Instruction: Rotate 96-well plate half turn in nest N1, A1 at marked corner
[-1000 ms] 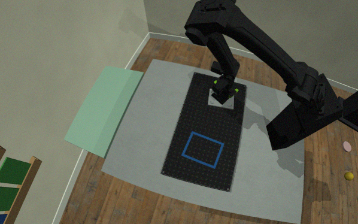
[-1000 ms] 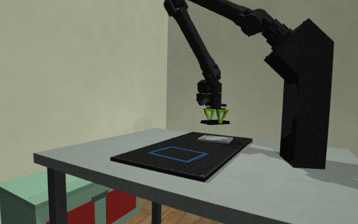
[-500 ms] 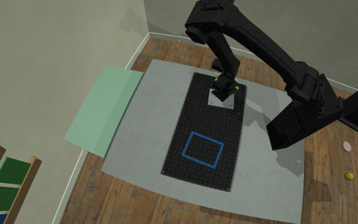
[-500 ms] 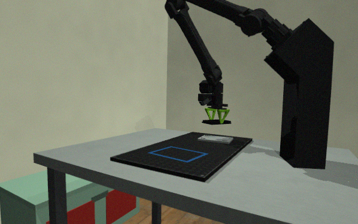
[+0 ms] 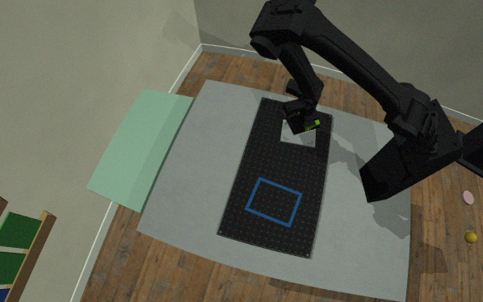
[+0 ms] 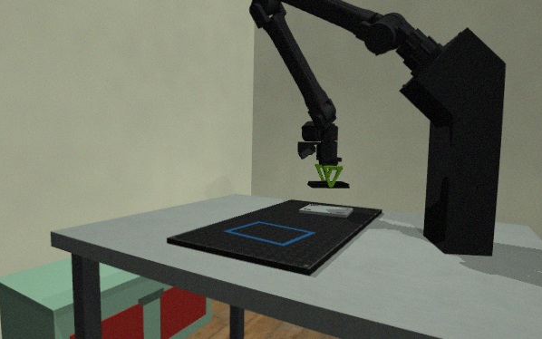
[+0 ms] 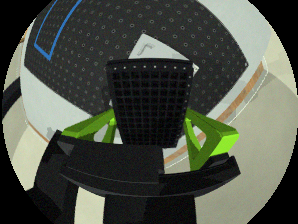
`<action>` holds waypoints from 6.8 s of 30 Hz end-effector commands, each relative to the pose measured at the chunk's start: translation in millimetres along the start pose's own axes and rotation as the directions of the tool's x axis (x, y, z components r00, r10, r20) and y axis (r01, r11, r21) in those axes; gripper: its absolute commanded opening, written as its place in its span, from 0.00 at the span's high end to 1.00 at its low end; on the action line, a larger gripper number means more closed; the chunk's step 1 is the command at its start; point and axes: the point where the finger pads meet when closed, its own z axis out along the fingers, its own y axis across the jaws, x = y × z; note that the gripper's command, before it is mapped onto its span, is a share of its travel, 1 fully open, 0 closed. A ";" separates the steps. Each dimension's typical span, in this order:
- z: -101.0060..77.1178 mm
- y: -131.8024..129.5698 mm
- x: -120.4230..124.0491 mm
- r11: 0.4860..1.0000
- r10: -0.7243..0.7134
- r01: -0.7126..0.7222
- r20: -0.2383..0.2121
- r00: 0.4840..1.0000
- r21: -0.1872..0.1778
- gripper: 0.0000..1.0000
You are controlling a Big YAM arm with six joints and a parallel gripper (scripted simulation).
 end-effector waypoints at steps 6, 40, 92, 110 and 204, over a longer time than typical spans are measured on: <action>-1.0 -4.5 -1.6 0.954 0.298 -0.298 0.002 0.955 0.003 1.00; -3.2 -4.6 -1.9 0.874 0.486 -0.486 0.006 0.874 0.005 1.00; 66.6 0.8 -2.6 0.875 0.484 -0.484 0.005 0.875 -0.004 1.00; 69.3 -5.0 4.0 0.866 0.499 -0.499 -0.001 0.866 0.005 1.00; 83.5 0.9 -0.9 0.873 0.488 -0.488 0.001 0.873 -0.003 1.00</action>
